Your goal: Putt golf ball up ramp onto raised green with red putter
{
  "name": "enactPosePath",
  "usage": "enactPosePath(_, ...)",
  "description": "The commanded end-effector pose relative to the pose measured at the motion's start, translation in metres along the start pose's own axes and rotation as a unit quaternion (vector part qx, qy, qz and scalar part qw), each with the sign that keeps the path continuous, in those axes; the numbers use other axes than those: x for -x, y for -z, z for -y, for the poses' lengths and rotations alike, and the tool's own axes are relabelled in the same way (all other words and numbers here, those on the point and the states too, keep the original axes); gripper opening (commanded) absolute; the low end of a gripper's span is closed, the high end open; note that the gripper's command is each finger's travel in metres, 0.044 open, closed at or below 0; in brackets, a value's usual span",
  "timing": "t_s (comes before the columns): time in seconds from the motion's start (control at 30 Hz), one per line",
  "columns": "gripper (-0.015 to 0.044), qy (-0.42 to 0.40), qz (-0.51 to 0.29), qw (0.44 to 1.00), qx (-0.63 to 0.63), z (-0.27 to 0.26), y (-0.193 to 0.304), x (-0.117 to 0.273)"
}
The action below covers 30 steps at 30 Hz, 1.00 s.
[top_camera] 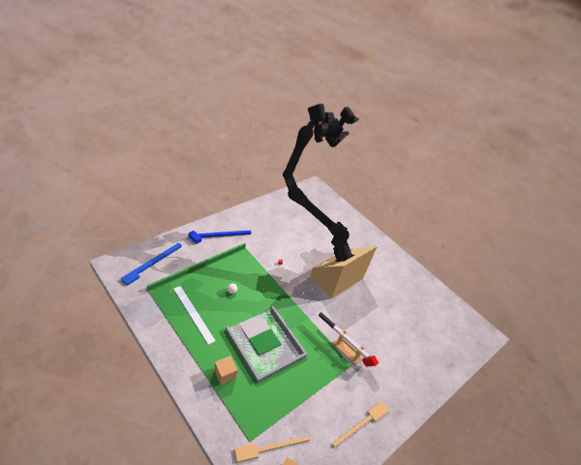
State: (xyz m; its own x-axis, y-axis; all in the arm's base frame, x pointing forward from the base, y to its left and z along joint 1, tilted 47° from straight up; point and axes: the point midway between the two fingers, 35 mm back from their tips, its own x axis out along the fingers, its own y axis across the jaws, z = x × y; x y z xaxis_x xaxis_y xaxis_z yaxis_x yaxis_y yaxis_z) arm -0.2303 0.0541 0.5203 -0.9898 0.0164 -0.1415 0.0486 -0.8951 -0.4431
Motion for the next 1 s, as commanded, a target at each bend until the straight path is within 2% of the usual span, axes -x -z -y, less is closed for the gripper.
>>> enactPosePath(0.0,0.0426,0.002,-0.002,1.0,0.0,0.001,0.001,0.0)
enactPosePath(0.2,0.044,0.07,-0.079,0.994,-0.012,0.047,0.051,-0.019)
enactPosePath(0.37,0.044,0.125,-0.166,0.977,-0.046,0.091,0.117,-0.03)
enactPosePath(0.5,0.044,0.17,-0.24,0.952,-0.082,0.125,0.179,-0.024)
enactPosePath(0.73,0.044,0.236,-0.361,0.89,-0.147,0.167,0.29,0.014)
enactPosePath(0.97,0.044,0.28,-0.47,0.809,-0.214,0.179,0.398,0.08)
